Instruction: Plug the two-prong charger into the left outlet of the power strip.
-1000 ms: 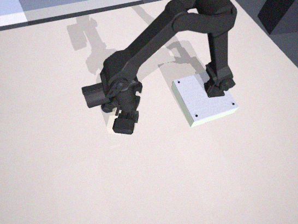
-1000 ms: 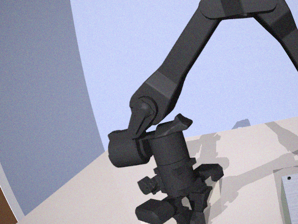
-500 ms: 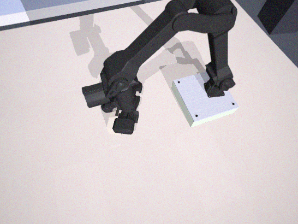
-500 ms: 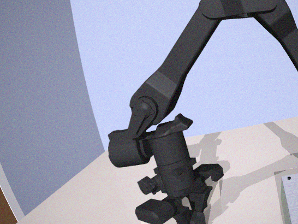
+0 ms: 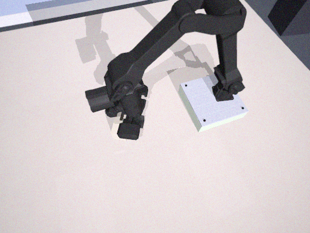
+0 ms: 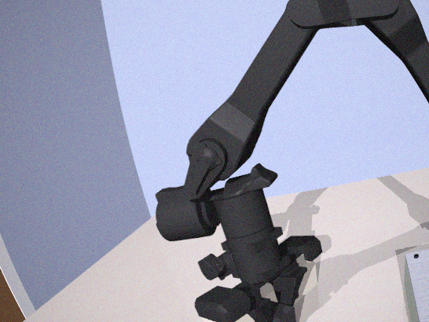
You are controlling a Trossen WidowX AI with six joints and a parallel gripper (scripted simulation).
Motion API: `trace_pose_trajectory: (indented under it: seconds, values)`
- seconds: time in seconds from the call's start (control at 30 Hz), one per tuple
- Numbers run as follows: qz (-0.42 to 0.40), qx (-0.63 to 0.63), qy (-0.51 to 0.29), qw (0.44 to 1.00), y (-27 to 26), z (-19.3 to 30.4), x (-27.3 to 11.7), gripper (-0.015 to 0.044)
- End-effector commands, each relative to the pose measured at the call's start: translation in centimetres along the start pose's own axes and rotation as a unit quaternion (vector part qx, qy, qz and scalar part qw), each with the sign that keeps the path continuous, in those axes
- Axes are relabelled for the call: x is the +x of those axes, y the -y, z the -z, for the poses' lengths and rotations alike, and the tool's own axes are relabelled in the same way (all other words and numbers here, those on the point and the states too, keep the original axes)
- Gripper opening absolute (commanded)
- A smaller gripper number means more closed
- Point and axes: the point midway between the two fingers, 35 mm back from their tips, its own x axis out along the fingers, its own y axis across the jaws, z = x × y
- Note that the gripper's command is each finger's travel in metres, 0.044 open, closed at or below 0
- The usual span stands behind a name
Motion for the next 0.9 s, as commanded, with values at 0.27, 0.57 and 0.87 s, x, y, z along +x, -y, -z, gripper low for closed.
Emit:
trace_pose_trajectory:
  seconds: [0.27, 0.57, 0.87]
  values:
    - [0.0, 0.0, 0.001, 1.0, -0.01, -0.01, 0.0, 0.044]
    - [0.0, 0.0, 0.004, 1.0, -0.02, 0.25, 0.03, 0.044]
    - [-0.001, 0.0, 0.007, 1.0, -0.02, 0.52, 0.06, 0.044]
